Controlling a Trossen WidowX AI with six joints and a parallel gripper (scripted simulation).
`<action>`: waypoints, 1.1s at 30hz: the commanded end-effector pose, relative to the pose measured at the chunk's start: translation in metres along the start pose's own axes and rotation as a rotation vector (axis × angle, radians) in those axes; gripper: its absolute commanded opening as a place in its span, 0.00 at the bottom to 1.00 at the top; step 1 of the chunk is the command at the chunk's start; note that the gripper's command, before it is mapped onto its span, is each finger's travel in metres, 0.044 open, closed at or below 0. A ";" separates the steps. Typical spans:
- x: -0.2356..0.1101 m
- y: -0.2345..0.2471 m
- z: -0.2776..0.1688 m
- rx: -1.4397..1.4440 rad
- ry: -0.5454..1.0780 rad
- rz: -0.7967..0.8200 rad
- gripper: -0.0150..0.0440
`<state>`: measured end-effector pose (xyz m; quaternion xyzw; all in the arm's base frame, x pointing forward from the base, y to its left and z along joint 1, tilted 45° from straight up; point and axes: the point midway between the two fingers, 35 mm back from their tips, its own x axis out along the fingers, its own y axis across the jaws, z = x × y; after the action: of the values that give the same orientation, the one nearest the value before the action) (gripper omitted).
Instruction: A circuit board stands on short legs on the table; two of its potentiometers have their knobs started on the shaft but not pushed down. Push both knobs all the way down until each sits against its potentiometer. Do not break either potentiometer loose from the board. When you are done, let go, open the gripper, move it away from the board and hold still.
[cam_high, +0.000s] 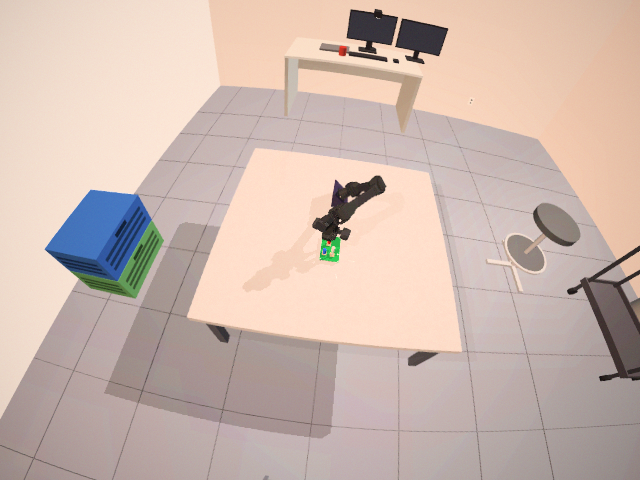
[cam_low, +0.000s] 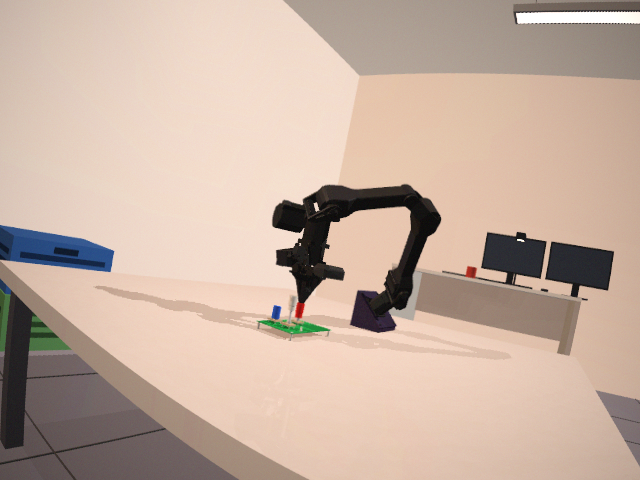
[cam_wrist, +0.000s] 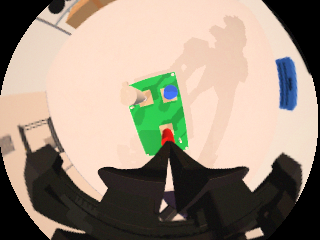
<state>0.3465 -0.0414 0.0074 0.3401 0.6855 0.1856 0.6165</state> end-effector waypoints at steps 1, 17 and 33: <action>0.004 0.002 0.001 -0.007 0.002 0.001 0.25; 0.005 0.002 0.001 -0.007 0.002 0.001 0.25; -0.013 0.002 0.001 -0.006 0.002 0.000 0.25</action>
<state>0.3479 -0.0438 0.0132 0.3391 0.6860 0.1883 0.6156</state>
